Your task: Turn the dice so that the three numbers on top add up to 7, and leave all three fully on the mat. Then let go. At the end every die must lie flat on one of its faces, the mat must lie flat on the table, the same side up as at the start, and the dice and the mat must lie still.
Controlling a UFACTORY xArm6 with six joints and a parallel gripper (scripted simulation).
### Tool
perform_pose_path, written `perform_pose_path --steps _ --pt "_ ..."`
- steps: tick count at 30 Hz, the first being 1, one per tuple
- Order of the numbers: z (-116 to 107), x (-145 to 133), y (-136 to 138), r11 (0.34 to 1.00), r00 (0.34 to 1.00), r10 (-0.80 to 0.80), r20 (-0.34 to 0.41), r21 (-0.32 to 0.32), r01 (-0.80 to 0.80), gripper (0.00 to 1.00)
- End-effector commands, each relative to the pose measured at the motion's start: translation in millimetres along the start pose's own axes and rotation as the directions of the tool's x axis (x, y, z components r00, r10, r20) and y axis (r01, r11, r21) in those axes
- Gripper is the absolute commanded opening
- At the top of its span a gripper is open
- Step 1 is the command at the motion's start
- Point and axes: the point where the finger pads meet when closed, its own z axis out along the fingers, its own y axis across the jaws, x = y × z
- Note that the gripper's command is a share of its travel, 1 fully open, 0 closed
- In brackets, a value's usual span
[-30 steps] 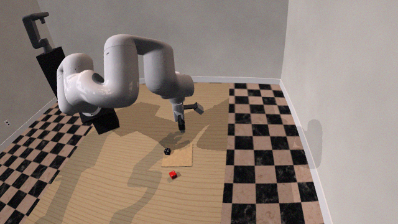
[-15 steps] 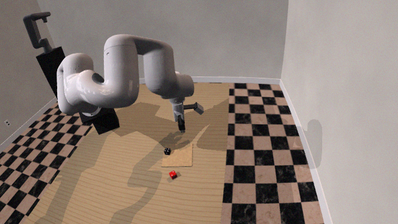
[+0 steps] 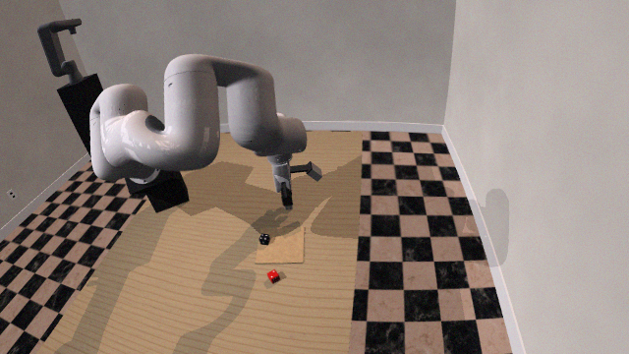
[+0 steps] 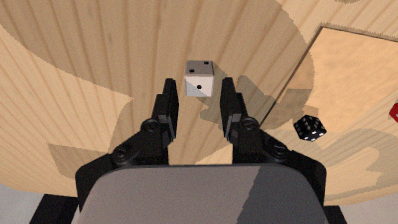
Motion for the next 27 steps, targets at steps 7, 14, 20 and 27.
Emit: perform_pose_path --steps 7,14,20,27 --pt "3 1 0 1.0 1.0 0.0 -0.002 0.001 0.0 0.42" --pt "10 1 0 1.0 1.0 0.0 -0.002 0.001 0.0 0.42" --pt "20 1 0 1.0 1.0 0.0 -0.002 0.001 0.0 0.42" --pt "28 1 0 1.0 1.0 0.0 -0.002 0.001 0.0 0.42"
